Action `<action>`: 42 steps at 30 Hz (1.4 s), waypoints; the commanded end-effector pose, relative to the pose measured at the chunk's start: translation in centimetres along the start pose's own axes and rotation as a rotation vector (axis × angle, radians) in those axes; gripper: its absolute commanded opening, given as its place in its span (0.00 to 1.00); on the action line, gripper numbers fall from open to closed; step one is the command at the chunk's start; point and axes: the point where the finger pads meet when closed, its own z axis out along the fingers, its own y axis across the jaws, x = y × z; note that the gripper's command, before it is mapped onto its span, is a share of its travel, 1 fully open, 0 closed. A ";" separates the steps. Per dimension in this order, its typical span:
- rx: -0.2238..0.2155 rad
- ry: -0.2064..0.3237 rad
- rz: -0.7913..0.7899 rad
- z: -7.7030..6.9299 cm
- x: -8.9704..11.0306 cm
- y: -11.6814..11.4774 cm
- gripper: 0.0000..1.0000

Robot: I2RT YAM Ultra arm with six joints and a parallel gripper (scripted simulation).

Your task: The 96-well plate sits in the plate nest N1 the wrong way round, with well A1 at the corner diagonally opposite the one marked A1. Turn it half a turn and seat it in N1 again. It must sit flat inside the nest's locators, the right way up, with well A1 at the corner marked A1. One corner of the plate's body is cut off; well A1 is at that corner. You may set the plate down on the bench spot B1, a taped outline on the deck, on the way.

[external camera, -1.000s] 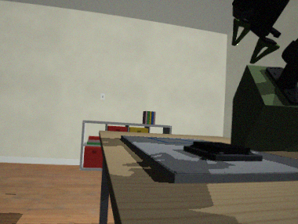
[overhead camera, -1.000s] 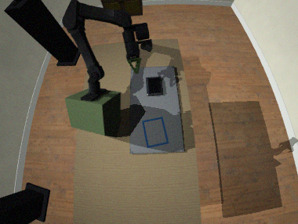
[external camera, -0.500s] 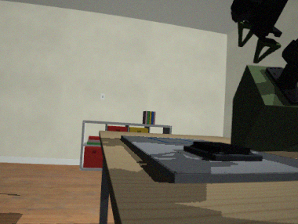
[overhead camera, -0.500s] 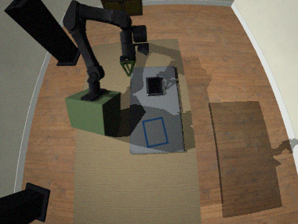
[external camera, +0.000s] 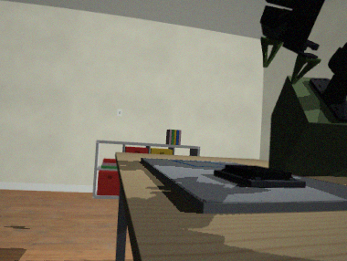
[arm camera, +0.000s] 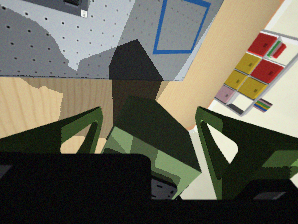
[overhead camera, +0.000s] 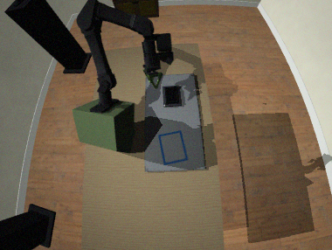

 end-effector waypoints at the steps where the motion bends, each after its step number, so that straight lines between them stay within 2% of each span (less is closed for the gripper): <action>1: -0.021 -0.053 -0.087 0.1 -1.7 0.2 1.00; 7: -0.091 -0.102 -0.253 1.4 -4.0 1.4 1.00; 9: -0.098 -0.107 -0.270 1.6 -4.3 1.6 1.00; 13: -0.140 -0.144 -0.377 2.4 -5.7 2.5 1.00; 15: -0.140 -0.144 -0.377 2.4 -5.7 2.5 1.00; 26: -0.246 -0.264 -0.678 4.7 -9.3 5.3 1.00; 30: -0.271 -0.300 -0.755 5.3 -10.1 6.1 1.00; 32: -0.271 -0.300 -0.755 5.3 -10.1 6.1 1.00; 42: -0.354 -0.448 -1.040 7.3 -12.6 9.0 1.00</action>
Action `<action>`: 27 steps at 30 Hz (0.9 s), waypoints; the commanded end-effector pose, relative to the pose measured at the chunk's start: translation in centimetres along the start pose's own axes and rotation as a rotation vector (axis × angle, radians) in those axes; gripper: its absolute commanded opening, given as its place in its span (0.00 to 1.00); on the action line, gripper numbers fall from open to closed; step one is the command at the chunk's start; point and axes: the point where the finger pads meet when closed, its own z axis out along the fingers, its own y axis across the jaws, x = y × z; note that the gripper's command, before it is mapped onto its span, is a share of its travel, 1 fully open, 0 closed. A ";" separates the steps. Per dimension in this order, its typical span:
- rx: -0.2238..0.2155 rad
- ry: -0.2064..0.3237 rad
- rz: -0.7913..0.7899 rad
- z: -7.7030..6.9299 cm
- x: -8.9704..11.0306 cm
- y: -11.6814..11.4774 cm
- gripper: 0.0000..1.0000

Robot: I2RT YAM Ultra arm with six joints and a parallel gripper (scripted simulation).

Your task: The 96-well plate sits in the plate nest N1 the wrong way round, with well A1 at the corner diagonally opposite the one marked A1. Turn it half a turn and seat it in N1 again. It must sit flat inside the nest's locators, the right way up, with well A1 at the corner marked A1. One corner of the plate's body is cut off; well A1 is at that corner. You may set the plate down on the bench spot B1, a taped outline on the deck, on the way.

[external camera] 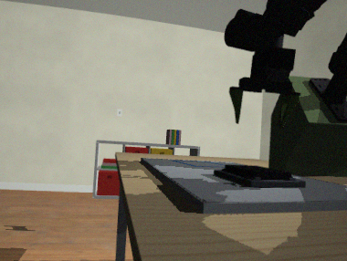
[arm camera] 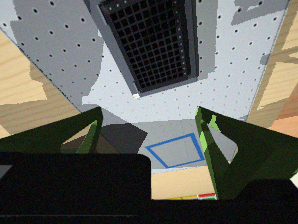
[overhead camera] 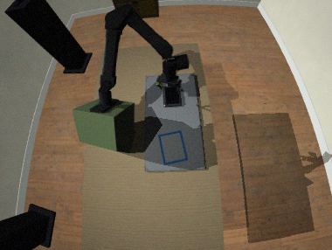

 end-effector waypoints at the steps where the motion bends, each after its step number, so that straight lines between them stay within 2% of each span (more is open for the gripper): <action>1: 0.016 -0.087 -0.156 0.1 -1.8 -0.9 1.00; 5: -0.002 -0.139 -0.265 1.4 -2.7 -1.0 1.00; 7: -0.002 -0.139 -0.265 1.4 -2.7 -1.0 1.00; 9: -0.010 -0.162 -0.314 1.8 -3.0 -1.0 1.00; 27: -0.010 -0.162 -0.315 1.8 -3.0 -1.0 1.00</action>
